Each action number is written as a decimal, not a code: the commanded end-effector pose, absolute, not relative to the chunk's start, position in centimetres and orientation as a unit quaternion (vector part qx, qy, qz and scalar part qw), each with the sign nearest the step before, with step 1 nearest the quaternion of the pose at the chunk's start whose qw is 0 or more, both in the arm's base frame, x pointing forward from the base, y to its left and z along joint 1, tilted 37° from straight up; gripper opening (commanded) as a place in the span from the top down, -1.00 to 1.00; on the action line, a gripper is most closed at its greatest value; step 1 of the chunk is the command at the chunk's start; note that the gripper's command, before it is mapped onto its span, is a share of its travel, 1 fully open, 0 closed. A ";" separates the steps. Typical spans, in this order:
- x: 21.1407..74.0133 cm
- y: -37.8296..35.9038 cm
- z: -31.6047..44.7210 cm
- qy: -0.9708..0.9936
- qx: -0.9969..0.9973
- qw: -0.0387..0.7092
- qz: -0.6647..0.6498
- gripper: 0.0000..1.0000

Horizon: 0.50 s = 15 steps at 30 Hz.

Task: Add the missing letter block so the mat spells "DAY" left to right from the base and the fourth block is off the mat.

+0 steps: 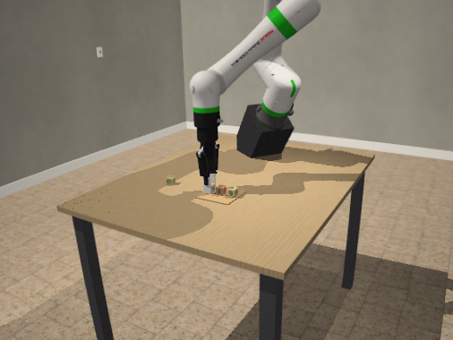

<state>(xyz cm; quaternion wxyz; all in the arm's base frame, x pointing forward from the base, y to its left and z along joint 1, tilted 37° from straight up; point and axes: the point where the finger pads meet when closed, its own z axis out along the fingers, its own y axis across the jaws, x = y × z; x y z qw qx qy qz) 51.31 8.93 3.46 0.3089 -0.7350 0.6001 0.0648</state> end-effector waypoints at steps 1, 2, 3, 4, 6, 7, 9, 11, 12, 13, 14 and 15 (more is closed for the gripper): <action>51.3 8.9 3.5 0.600 -0.735 0.309 0.065 0.68; 51.3 8.9 3.5 0.600 -0.735 0.309 0.065 0.68; 51.3 8.9 3.5 0.600 -0.735 0.309 0.065 0.68; 51.3 8.9 3.5 0.600 -0.735 0.309 0.065 0.68; 51.3 8.9 3.5 0.600 -0.735 0.309 0.065 0.63; 51.3 8.9 3.5 0.600 -0.735 0.309 0.065 0.63; 51.3 8.9 3.5 0.600 -0.735 0.309 0.065 0.58; 51.3 8.9 3.5 0.600 -0.735 0.309 0.065 0.54; 51.3 8.9 3.5 0.600 -0.735 0.309 0.065 0.54; 51.3 8.9 3.5 0.600 -0.735 0.309 0.065 0.54; 51.3 8.9 3.5 0.600 -0.735 0.309 0.065 0.49; 51.3 8.9 3.5 0.600 -0.735 0.309 0.065 0.49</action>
